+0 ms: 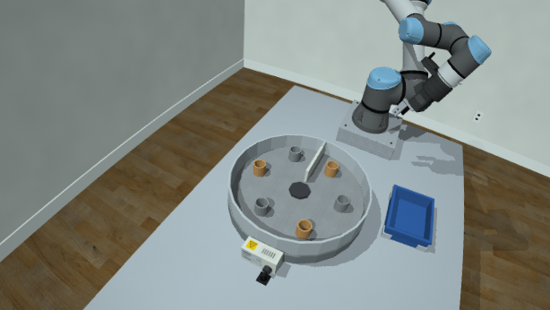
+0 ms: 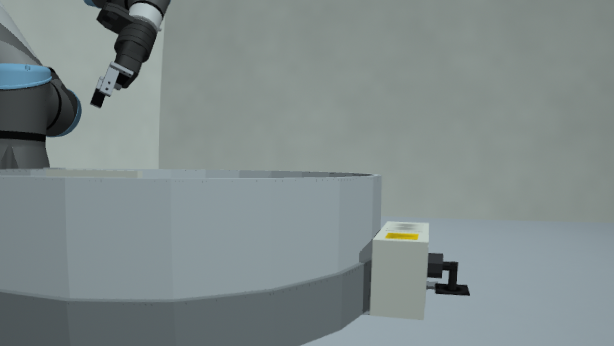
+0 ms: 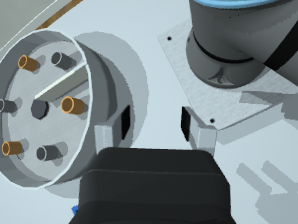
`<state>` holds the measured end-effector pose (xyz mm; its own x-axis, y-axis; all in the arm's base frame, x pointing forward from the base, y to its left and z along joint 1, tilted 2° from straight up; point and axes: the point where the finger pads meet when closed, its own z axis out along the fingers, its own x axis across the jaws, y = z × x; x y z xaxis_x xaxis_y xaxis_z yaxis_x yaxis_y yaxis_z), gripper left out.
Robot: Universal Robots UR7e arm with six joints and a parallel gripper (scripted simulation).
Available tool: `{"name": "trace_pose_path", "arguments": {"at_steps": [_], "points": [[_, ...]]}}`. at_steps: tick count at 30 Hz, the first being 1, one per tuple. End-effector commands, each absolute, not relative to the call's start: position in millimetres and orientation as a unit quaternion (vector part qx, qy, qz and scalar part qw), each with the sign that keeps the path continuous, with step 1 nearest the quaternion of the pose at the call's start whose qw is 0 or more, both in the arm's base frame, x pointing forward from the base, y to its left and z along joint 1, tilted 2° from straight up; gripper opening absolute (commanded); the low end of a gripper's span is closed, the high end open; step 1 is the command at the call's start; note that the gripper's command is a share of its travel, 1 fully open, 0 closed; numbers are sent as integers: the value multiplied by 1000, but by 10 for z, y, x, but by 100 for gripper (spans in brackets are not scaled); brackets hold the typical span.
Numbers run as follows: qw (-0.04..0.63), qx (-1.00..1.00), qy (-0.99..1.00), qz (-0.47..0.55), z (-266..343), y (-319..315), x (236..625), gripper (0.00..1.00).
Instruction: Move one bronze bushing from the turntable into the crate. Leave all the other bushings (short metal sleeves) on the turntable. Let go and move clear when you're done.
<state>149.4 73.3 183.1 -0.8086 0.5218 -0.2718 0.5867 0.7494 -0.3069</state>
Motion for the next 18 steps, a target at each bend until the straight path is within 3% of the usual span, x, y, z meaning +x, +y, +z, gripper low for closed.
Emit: {"name": "trace_pose_path", "arguments": {"at_steps": [1, 18], "points": [[85, 298, 931, -192, 1834, 733, 1497, 100], [85, 298, 931, -192, 1888, 712, 1585, 100]]}}
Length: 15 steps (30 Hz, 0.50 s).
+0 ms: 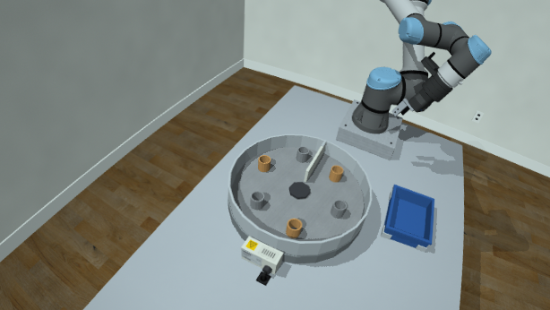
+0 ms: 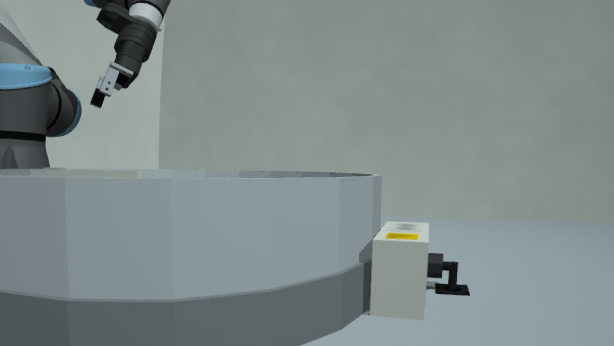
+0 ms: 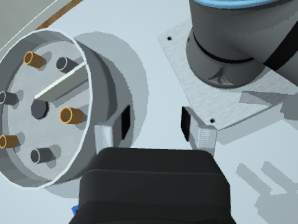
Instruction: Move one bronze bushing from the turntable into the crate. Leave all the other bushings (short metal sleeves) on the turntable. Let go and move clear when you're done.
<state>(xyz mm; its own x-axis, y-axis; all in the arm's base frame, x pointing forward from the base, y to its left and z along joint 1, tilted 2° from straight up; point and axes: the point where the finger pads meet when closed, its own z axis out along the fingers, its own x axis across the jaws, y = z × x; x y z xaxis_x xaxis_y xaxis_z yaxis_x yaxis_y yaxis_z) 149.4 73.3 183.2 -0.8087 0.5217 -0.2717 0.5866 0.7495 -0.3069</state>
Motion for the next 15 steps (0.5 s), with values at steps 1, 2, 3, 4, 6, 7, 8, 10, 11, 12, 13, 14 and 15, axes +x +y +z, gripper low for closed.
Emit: {"name": "trace_pose_path", "arguments": {"at_steps": [1, 2, 3, 4, 6, 7, 8, 10, 11, 12, 13, 14, 15], "points": [[85, 298, 931, -192, 1941, 690, 1674, 100], [85, 298, 931, -192, 1995, 669, 1763, 100], [85, 298, 931, -192, 2048, 647, 1852, 100], [85, 298, 931, -192, 2102, 625, 1940, 100], [85, 298, 931, -192, 2102, 625, 1940, 100], [85, 298, 931, -192, 2102, 625, 1940, 100], [85, 298, 931, -192, 2102, 625, 1940, 100], [85, 298, 931, -192, 2102, 625, 1940, 100], [85, 298, 931, -192, 2102, 625, 1940, 100], [85, 298, 931, -192, 2102, 625, 1940, 100], [85, 298, 931, -192, 2102, 625, 1940, 100], [85, 298, 931, -192, 2102, 625, 1940, 100], [85, 298, 931, -192, 2102, 625, 1940, 100]]}}
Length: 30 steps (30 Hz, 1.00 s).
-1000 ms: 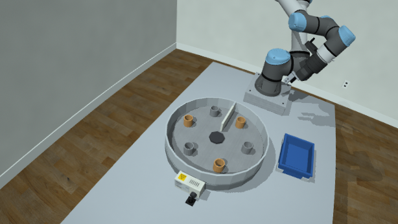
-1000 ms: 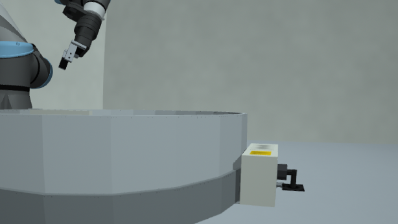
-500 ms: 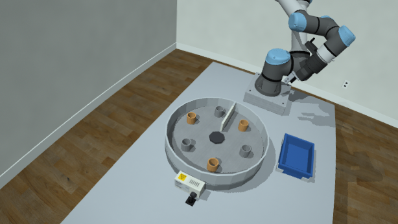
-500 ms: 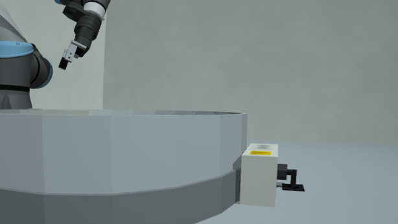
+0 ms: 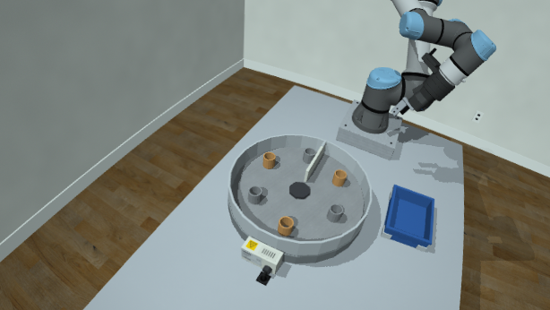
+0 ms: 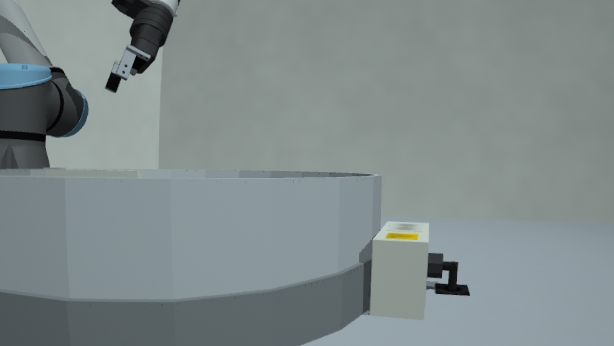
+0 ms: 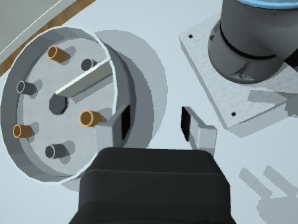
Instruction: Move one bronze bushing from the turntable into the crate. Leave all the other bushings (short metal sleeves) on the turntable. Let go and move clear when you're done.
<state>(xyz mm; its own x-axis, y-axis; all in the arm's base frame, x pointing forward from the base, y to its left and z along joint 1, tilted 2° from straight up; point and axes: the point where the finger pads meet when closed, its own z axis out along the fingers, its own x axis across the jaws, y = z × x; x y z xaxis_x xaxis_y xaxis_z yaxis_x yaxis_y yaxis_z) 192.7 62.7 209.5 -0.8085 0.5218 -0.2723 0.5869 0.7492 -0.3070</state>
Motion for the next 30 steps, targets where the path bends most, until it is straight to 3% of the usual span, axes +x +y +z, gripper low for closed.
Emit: {"name": "trace_pose_path", "arguments": {"at_steps": [1, 6, 18, 23, 30], "points": [[85, 298, 931, -192, 2102, 625, 1940, 100], [85, 298, 931, -192, 2367, 519, 2376, 100], [85, 298, 931, -192, 2367, 519, 2376, 100], [85, 298, 931, -192, 2633, 412, 2812, 100], [85, 298, 931, -192, 2633, 412, 2812, 100]]}}
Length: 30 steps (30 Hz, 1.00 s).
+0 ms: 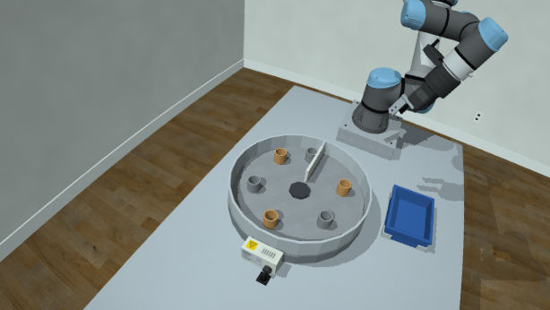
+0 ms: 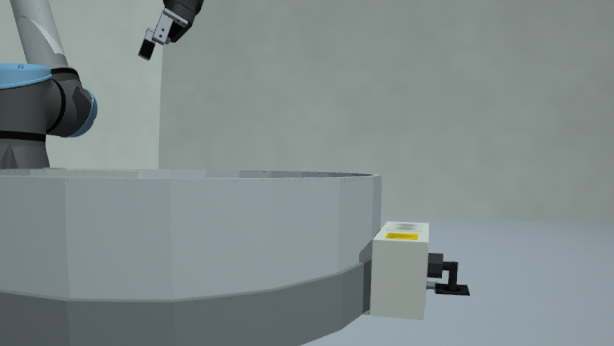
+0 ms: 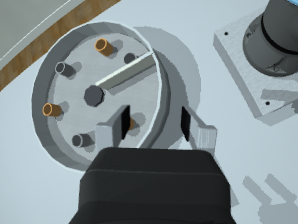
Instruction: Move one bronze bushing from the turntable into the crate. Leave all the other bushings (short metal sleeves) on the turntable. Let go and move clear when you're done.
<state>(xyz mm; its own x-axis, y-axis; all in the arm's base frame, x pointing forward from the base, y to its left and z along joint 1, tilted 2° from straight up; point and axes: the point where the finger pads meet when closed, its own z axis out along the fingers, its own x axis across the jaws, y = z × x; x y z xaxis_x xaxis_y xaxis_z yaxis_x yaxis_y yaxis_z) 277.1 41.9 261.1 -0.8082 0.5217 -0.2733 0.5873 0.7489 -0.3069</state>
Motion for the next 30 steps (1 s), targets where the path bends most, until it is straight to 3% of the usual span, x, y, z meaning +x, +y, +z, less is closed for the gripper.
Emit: {"name": "trace_pose_path", "arguments": {"at_steps": [1, 5, 10, 22, 27, 30], "points": [[85, 298, 931, -192, 2633, 412, 2812, 100], [85, 298, 931, -192, 2633, 412, 2812, 100], [85, 298, 931, -192, 2898, 305, 3248, 100], [85, 298, 931, -192, 2898, 305, 3248, 100], [86, 298, 931, -192, 3163, 198, 3685, 100], [86, 298, 931, -192, 3163, 198, 3685, 100]]}}
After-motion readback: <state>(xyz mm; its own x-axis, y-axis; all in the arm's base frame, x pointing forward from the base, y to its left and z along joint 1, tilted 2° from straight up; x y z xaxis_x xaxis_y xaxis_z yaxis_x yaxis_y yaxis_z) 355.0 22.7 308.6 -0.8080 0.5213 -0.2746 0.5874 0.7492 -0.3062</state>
